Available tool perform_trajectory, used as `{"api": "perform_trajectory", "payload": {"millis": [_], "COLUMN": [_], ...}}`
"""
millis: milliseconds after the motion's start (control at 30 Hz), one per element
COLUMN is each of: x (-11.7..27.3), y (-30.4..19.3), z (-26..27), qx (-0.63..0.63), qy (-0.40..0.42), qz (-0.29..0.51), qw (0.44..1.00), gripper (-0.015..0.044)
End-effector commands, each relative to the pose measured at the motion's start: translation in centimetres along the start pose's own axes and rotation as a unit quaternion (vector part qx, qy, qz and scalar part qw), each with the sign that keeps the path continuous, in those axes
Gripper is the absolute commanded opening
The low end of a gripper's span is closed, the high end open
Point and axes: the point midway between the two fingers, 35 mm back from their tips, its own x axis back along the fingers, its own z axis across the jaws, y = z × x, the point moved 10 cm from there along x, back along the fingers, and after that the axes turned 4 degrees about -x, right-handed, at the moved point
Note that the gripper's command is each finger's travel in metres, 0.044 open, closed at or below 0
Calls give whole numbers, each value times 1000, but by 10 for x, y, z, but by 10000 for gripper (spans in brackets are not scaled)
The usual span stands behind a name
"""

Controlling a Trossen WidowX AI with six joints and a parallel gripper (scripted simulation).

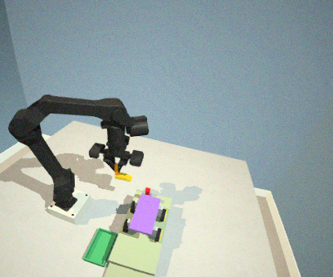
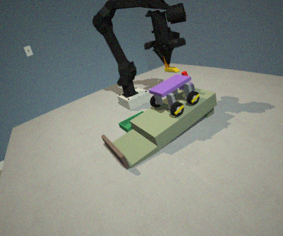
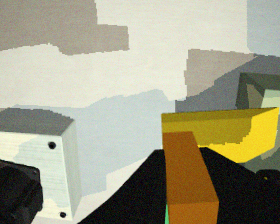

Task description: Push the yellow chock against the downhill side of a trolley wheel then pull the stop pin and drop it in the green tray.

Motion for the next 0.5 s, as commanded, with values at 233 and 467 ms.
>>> {"api": "perform_trajectory", "payload": {"millis": [233, 467], "x": [1, 1], "y": [0, 0], "z": [0, 0], "qx": [-139, -254], "qy": [-2, -2], "qz": [1, 0], "qw": [990, 967], "gripper": [0, 0]}}
